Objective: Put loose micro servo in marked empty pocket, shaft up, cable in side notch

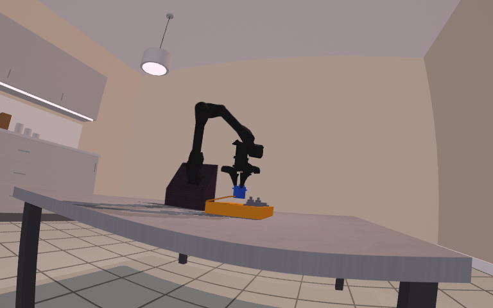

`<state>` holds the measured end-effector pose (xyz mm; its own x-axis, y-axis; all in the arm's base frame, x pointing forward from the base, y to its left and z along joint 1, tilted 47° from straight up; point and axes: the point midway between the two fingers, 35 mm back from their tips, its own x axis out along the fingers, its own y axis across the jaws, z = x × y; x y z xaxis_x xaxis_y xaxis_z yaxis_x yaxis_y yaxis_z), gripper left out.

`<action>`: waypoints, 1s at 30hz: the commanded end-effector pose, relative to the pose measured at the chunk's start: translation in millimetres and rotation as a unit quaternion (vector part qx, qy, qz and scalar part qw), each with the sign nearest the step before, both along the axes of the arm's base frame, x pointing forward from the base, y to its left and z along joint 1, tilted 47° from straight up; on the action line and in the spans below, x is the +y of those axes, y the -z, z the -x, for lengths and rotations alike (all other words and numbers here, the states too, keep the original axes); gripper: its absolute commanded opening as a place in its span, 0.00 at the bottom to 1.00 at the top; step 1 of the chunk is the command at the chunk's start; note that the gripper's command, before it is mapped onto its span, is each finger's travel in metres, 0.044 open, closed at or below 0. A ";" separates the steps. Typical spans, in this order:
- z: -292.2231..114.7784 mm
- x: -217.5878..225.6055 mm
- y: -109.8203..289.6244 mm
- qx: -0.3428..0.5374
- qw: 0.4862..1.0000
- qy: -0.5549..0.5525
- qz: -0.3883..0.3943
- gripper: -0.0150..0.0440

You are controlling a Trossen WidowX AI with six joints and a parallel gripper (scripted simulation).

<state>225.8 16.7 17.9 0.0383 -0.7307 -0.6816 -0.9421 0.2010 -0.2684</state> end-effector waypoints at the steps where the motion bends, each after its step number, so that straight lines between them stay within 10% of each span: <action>1: -1.4 1.6 0.0 0.040 0.998 -0.039 -0.001 0.25; 30: -1.3 1.6 0.1 0.383 0.850 -0.360 0.017 0.25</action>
